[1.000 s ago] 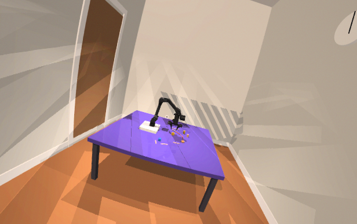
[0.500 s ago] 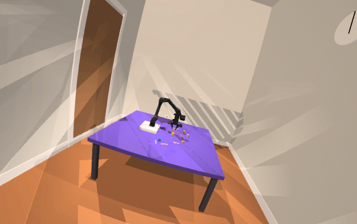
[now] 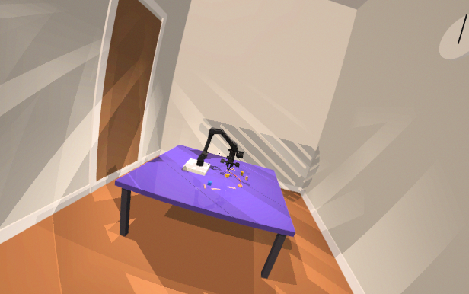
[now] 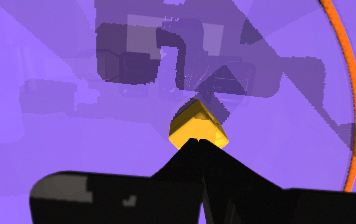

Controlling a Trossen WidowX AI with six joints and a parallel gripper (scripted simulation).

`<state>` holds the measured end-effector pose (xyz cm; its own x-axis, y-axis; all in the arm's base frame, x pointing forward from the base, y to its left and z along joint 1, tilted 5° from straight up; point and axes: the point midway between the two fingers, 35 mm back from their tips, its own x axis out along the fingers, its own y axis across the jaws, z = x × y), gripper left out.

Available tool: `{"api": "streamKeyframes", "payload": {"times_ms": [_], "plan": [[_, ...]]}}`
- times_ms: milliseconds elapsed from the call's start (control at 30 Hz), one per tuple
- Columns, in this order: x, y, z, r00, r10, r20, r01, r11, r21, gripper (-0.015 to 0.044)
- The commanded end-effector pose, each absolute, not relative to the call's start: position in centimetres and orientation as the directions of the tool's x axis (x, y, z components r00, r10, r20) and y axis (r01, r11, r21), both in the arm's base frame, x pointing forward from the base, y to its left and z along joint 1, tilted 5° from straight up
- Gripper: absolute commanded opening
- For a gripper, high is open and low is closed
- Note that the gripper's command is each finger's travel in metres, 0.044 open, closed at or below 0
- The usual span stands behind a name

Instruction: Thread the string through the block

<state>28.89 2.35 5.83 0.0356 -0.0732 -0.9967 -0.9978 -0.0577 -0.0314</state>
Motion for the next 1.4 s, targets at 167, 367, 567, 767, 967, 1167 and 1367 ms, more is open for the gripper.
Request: {"api": "streamKeyframes", "payload": {"times_ms": [167, 367, 567, 767, 967, 1167, 1367], "plan": [[28.89, 2.35, 5.83, 0.036, -0.073, -0.997, -0.998, -0.058, -0.031, 0.0], [28.89, 2.35, 5.83, 0.036, -0.073, -0.997, -0.998, -0.058, -0.031, 0.0079], [28.89, 2.35, 5.83, 0.036, -0.073, -0.997, -0.998, -0.058, -0.031, 0.0236], [28.89, 2.35, 5.83, 0.036, -0.073, -0.997, -0.998, -0.058, -0.031, 0.0132], [28.89, 2.35, 5.83, 0.036, -0.073, -0.997, -0.998, -0.058, -0.031, 0.0], [28.89, 2.35, 5.83, 0.036, -0.073, -0.997, -0.998, -0.058, -0.031, 0.0], [28.89, 2.35, 5.83, 0.036, -0.073, -0.997, -0.998, -0.058, -0.031, 0.0]]}}
